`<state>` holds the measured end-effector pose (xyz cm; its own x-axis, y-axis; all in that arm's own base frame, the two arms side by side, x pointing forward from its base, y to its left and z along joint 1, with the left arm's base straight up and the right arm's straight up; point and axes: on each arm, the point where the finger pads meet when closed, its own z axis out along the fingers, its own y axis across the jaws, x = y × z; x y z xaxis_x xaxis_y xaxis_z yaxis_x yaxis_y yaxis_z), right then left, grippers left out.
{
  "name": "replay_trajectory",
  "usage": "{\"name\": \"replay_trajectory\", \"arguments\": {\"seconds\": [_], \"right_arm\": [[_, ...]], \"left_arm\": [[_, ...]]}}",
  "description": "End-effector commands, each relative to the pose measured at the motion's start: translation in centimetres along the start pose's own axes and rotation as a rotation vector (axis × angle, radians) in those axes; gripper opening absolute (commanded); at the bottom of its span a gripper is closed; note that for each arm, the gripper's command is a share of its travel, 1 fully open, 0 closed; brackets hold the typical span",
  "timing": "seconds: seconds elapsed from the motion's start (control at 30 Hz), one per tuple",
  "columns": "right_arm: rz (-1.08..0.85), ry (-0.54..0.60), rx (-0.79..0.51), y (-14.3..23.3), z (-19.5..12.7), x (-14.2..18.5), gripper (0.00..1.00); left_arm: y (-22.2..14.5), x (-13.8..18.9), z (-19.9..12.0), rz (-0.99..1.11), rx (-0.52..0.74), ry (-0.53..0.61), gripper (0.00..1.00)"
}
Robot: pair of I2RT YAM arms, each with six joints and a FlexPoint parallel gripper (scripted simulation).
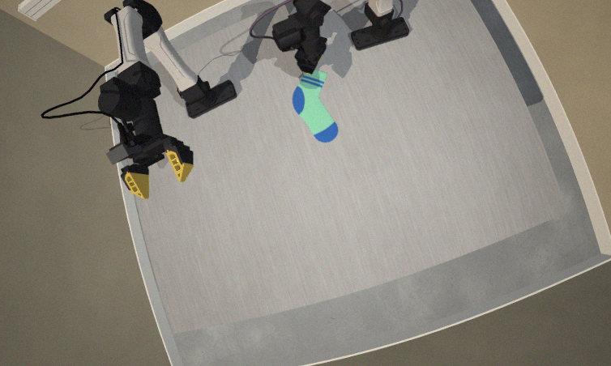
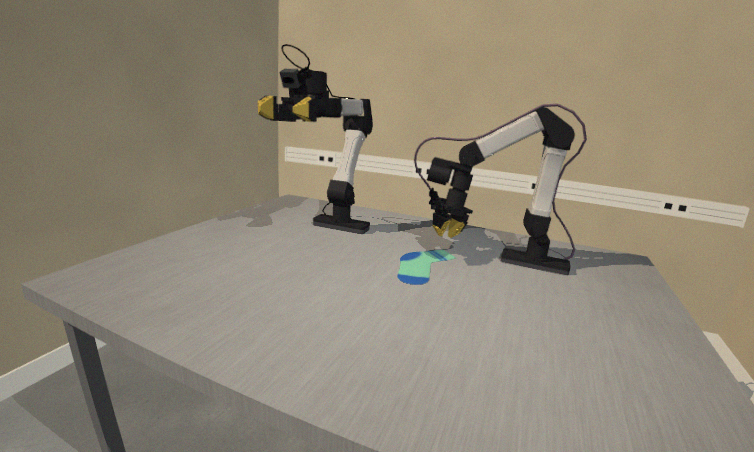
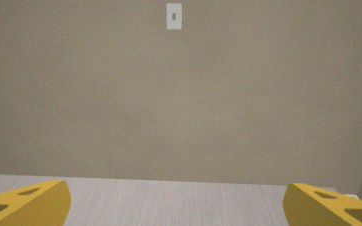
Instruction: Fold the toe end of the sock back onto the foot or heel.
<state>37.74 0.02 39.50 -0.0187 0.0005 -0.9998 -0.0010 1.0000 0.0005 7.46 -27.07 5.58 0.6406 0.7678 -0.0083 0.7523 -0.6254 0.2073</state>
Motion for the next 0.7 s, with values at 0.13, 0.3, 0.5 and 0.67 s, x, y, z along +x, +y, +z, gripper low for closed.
{"name": "replay_trajectory", "arguments": {"seconds": [0.13, 0.3, 0.5, 0.67], "right_arm": [[-0.001, -0.019, 0.001, 0.0, -0.2, -0.7, 1.00], [-0.001, -0.019, 0.001, 0.0, -0.2, -0.7, 1.00], [-0.001, -0.019, 0.001, 0.0, -0.2, -0.7, 1.00], [-0.001, -0.019, 0.001, 0.0, -0.2, -0.7, 1.00]], "left_arm": [[2.8, -0.4, -1.6, -0.099, -0.084, -0.066, 0.39], [6.0, 0.9, -2.4, -0.286, -0.160, -0.123, 0.39], [9.6, 3.3, -4.0, -0.479, -0.258, -0.178, 0.39], [10.8, 4.7, -4.6, -0.560, -0.298, -0.197, 0.39]]}}
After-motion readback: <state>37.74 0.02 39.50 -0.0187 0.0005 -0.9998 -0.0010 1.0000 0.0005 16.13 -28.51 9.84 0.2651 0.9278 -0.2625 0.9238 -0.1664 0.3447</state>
